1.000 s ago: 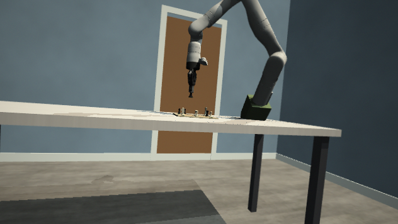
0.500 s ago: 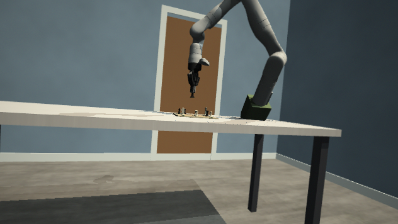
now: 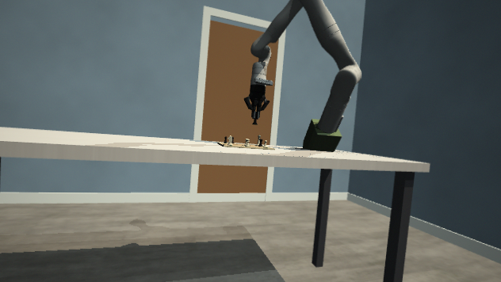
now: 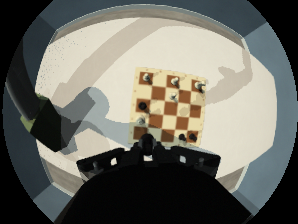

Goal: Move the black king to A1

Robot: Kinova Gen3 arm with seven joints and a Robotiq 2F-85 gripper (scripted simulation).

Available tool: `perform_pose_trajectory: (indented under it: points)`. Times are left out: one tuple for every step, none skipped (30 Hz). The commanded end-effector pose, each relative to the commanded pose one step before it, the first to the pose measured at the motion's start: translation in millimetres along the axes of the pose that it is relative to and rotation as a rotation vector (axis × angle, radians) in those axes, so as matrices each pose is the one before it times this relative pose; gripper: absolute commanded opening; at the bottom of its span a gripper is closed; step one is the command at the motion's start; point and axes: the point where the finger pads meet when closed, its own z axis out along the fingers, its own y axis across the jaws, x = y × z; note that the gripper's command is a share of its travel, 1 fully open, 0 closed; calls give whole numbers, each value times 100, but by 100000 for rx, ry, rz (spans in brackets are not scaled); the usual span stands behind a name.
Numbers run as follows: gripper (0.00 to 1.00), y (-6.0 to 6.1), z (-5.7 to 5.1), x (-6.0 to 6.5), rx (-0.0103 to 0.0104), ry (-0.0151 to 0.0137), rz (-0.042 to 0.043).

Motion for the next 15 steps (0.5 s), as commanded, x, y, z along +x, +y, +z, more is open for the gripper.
perform_pose_trajectory:
  points:
    - [0, -1457, -89, -646, 4, 210, 8438]
    - [0, -227, -9, -146, -53, -24, 2076]
    - [0, -147, -6, -98, -36, -16, 1364]
    - [0, -81, -4, -55, -20, -9, 756]
    - [0, -32, -1, -22, -8, -4, 299]
    - [0, 0, 0, 0, 0, 0, 0]
    - [0, 0, 0, 0, 0, 0, 0]
    - [0, -5, 0, -3, -1, -1, 45]
    - [0, 0, 0, 0, 0, 0, 0]
    - [0, 0, 0, 0, 0, 0, 0]
    - [0, 0, 0, 0, 0, 0, 0]
    - [0, 0, 0, 0, 0, 0, 0]
    - [0, 0, 0, 0, 0, 0, 0]
    - [0, 0, 0, 0, 0, 0, 0]
    - [0, 0, 0, 0, 0, 0, 0]
